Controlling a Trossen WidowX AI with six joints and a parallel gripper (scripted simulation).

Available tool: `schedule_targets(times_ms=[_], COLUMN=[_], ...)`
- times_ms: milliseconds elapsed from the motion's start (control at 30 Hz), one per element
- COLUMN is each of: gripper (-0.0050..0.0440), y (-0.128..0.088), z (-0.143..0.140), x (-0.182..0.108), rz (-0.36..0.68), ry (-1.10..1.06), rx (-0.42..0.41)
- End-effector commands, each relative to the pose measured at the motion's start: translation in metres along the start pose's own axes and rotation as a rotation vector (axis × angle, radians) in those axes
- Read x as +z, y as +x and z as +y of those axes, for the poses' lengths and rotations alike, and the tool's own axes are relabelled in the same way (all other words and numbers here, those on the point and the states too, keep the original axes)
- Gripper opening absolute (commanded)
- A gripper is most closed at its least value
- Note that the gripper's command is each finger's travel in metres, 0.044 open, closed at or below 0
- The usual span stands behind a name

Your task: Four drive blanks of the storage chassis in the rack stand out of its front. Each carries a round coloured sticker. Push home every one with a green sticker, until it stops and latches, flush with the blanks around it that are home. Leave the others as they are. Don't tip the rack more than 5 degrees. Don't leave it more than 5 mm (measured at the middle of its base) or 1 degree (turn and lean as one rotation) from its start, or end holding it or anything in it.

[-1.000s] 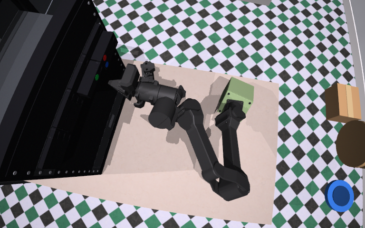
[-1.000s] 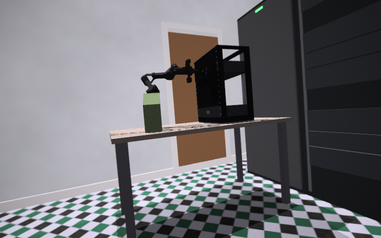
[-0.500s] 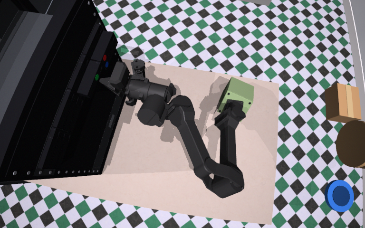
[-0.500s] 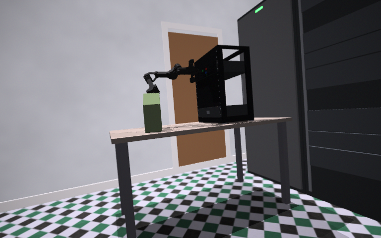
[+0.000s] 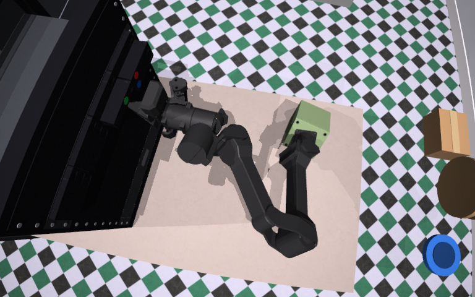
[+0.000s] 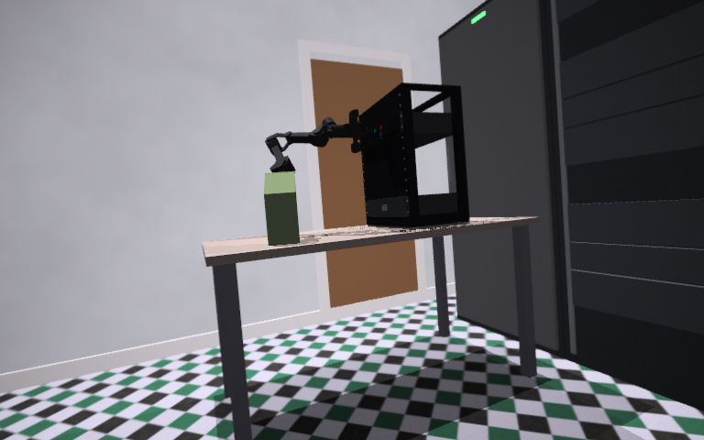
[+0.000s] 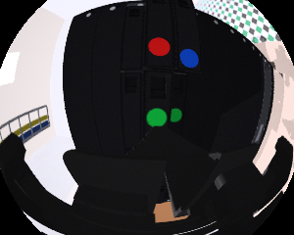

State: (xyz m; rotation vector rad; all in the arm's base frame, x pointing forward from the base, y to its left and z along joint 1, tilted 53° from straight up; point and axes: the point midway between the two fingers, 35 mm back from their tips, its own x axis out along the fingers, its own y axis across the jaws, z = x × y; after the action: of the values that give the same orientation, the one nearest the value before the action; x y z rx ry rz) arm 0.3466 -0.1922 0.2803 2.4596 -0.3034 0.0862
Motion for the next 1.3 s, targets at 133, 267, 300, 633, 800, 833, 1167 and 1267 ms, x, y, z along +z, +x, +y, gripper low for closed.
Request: schedule_targets(times_ms=[133, 267, 300, 633, 800, 833, 1167, 1267], gripper=[0.0000, 0.0000, 0.0000, 0.0000, 0.0000, 0.0000, 0.0000, 0.0000], y=[0.002, 0.002, 0.002, 0.008, 0.012, 0.012, 0.018, 0.020], z=[0.005, 0.005, 0.005, 0.005, 0.004, 0.004, 0.006, 0.006], x=[-0.005, -0.005, -0.005, -0.004, -0.004, -0.004, -0.005, -0.005], rz=[0.008, 0.008, 0.008, 0.008, 0.008, 0.008, 0.008, 0.008], ry=[-0.009, -0.009, -0.009, -0.009, -0.009, -0.009, -0.009, -0.009], rx=[0.011, 0.011, 0.011, 0.011, 0.011, 0.011, 0.011, 0.011])
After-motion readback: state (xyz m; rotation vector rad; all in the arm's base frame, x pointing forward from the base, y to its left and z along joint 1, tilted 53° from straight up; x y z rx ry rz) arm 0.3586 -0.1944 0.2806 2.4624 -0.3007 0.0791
